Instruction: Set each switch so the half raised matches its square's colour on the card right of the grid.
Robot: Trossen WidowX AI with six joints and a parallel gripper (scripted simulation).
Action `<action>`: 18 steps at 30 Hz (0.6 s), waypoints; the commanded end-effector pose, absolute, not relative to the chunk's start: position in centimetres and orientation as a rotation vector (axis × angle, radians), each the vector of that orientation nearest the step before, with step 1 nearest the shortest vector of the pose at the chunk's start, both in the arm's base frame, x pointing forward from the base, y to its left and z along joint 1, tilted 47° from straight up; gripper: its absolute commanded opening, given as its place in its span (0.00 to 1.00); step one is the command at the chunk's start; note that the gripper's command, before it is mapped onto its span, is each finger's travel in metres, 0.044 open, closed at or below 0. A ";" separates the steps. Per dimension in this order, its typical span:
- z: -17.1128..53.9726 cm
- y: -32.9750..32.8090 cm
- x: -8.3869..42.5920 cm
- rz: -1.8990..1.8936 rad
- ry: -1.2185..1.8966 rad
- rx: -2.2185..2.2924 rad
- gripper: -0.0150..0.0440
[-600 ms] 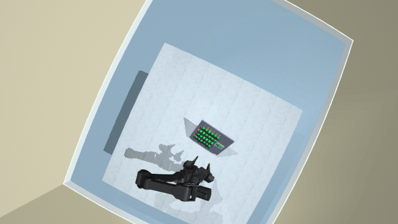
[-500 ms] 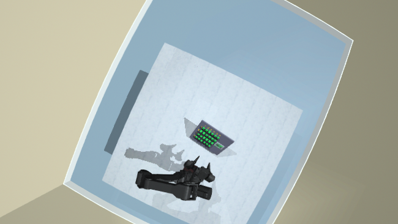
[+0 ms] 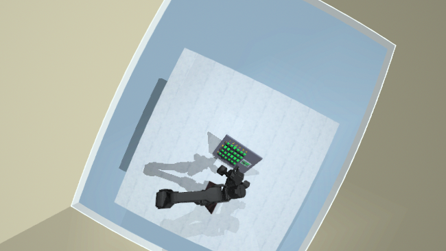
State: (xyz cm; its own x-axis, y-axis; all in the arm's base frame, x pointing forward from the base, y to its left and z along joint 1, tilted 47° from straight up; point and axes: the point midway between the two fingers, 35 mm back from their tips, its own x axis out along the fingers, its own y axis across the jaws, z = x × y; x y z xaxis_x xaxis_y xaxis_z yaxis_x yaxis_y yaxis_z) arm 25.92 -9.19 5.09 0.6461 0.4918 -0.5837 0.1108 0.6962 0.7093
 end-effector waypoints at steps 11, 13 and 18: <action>2.8 -7.2 28.8 0.255 0.877 0.795 0.25; 2.5 -6.9 29.2 0.255 0.877 0.795 0.25; 2.3 -6.7 29.4 0.255 0.877 0.795 0.25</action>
